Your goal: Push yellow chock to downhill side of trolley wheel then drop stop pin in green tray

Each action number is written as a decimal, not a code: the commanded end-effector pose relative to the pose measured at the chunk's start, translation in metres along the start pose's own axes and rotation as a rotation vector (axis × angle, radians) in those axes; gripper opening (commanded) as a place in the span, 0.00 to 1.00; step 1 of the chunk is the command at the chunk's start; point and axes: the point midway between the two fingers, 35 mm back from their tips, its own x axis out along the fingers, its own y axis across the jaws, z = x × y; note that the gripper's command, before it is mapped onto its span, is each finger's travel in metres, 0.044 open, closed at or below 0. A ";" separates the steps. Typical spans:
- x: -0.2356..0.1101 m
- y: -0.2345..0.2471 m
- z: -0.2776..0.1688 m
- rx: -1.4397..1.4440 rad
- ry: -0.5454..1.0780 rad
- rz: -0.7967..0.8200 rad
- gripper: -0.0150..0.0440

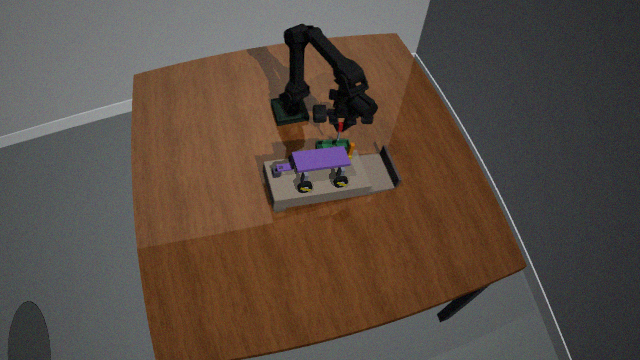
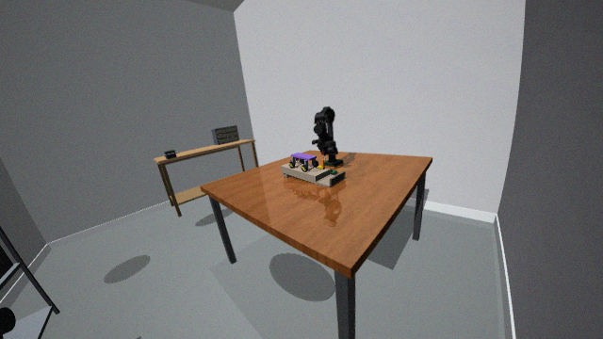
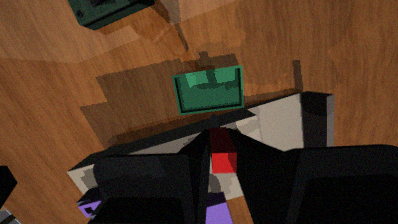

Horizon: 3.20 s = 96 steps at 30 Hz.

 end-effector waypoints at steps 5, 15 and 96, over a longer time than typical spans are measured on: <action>0.001 0.000 0.001 -0.079 -0.006 -0.018 0.25; 0.017 0.004 0.017 -0.079 -0.008 -0.018 0.25; 0.095 0.005 0.016 -0.078 -0.015 -0.191 0.58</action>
